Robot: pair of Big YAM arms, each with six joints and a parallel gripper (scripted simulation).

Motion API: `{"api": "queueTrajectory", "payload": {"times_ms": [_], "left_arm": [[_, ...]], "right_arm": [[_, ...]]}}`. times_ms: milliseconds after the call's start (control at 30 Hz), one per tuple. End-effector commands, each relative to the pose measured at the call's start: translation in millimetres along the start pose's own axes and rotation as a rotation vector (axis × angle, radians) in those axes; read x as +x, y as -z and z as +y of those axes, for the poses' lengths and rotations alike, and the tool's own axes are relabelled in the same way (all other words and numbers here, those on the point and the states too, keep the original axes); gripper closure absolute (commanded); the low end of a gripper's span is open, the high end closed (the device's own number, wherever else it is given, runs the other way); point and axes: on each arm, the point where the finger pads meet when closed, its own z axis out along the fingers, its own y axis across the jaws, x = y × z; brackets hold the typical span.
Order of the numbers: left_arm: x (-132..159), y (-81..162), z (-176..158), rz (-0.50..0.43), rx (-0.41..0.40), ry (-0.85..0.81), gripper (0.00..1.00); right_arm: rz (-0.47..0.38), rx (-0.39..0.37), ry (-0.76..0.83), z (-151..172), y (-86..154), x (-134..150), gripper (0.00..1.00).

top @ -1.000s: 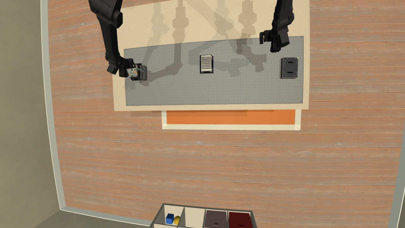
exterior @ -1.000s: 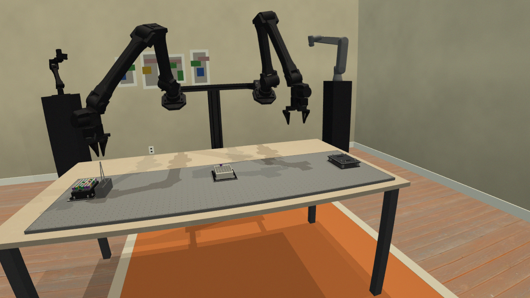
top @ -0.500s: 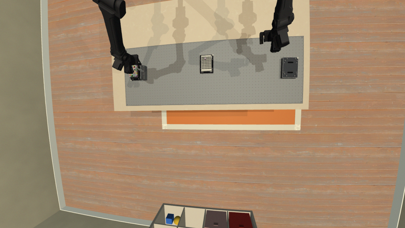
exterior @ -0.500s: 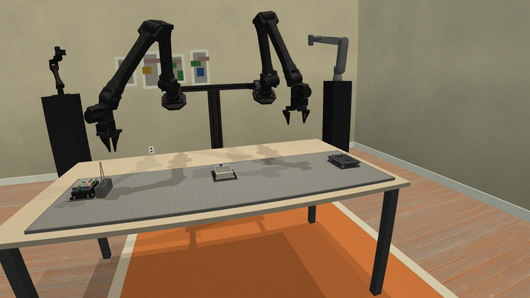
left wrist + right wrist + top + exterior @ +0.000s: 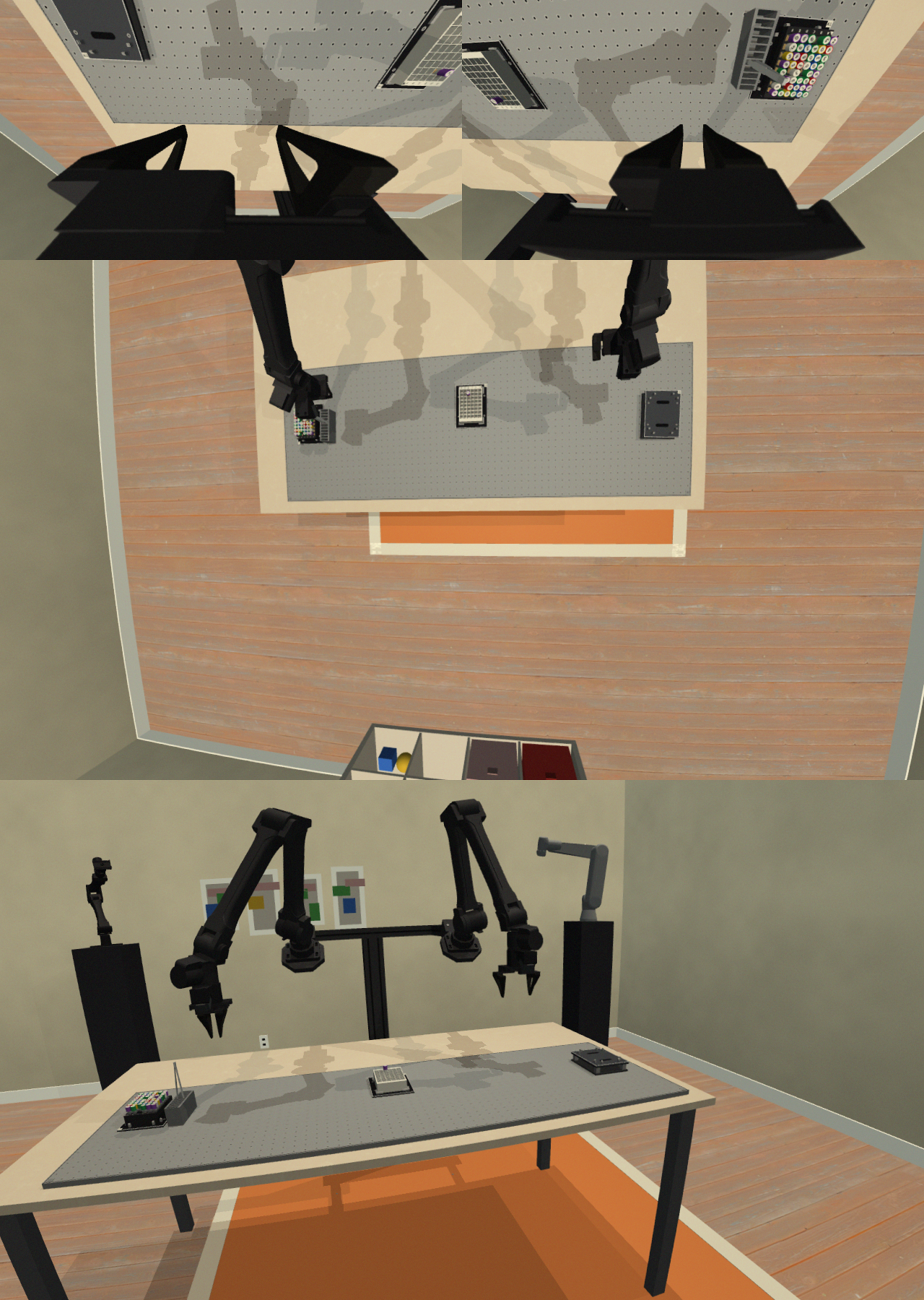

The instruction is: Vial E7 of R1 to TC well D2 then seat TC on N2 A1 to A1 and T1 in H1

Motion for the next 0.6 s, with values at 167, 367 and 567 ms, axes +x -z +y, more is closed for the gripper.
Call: {"api": "queueTrajectory", "payload": {"times_ms": [167, 367, 567], "left_arm": [[-8.1, 2.4, 1.9, -0.016, -0.003, -0.015, 0.0], [-8.1, 2.4, 1.9, -0.016, -0.003, -0.015, 0.0], [-8.1, 2.4, 1.9, -0.016, -0.003, -0.015, 0.0]], "right_arm": [[-0.029, 0.007, 0.004, 27.0, 10.8, -2.9, 0.76], [-0.029, 0.007, 0.003, 48.6, 15.2, 6.5, 0.76], [-0.029, 0.006, 0.003, 63.0, 18.2, 12.8, 0.76]]}}
